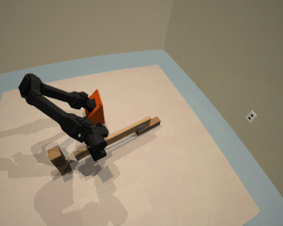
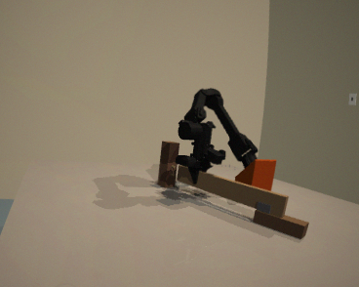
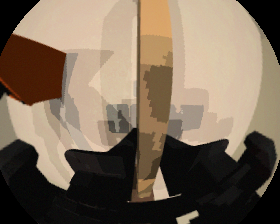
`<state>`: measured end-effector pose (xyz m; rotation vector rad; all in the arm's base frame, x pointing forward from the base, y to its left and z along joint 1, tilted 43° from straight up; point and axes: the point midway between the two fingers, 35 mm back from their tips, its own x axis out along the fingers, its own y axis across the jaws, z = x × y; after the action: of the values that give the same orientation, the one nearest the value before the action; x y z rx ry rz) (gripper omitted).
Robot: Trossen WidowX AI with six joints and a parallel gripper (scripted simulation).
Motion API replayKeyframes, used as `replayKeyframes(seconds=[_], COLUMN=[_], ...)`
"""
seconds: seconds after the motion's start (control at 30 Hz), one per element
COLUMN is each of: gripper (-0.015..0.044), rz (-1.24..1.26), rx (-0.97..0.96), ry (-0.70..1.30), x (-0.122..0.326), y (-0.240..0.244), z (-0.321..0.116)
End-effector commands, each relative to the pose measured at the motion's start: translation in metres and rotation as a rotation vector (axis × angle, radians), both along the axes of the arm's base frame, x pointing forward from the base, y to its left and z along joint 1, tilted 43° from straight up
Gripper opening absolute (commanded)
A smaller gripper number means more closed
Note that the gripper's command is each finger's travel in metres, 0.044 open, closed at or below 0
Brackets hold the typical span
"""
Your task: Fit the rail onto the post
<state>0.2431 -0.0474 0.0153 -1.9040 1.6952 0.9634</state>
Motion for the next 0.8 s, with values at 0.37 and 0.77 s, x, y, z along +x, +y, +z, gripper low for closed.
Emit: replayKeyframes(seconds=[0.37, 0.77], gripper=[0.0, 0.0], rz=[0.0, 0.0], rx=[0.005, 0.005], ry=[-0.003, -0.003], x=[-0.0001, 0.0005], y=[-0.0002, -0.0023], z=[0.0001, 0.0028])
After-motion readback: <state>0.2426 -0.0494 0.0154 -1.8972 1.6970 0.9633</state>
